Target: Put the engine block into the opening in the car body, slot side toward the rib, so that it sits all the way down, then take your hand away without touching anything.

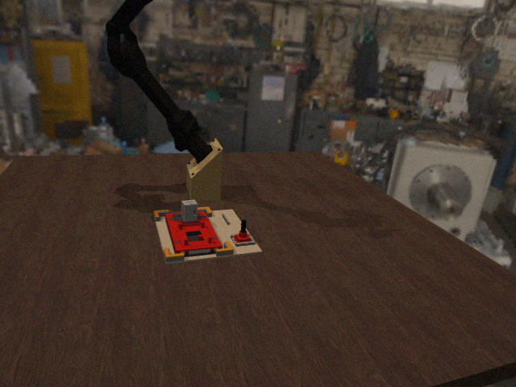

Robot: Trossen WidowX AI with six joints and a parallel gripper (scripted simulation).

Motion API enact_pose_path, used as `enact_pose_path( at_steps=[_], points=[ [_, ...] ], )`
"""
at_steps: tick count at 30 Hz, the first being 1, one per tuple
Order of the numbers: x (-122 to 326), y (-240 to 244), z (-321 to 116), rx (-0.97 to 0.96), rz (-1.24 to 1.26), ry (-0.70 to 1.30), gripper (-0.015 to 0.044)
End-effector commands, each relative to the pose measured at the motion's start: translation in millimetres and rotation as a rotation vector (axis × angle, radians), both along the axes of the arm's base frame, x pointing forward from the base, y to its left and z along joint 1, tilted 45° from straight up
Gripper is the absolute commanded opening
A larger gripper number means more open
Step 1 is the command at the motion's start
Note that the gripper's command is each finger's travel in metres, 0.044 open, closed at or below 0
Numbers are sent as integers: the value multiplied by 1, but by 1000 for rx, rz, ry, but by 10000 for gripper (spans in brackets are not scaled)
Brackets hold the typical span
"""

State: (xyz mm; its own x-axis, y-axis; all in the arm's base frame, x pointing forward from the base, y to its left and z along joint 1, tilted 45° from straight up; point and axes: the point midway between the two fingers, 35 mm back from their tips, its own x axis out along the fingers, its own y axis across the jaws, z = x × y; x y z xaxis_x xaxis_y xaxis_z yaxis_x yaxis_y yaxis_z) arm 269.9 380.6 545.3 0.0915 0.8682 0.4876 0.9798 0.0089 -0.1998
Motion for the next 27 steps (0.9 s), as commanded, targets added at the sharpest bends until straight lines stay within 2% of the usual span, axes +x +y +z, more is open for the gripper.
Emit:
enact_pose_path(
  at_steps=[1, 15, 27],
  points=[
    [29, 1, -28, -65, -88, 111, 440],
    [106, -19, -127, -297, -385, 395, 440],
    [146, -62, -224, -542, -638, 609, 440]
  ],
)
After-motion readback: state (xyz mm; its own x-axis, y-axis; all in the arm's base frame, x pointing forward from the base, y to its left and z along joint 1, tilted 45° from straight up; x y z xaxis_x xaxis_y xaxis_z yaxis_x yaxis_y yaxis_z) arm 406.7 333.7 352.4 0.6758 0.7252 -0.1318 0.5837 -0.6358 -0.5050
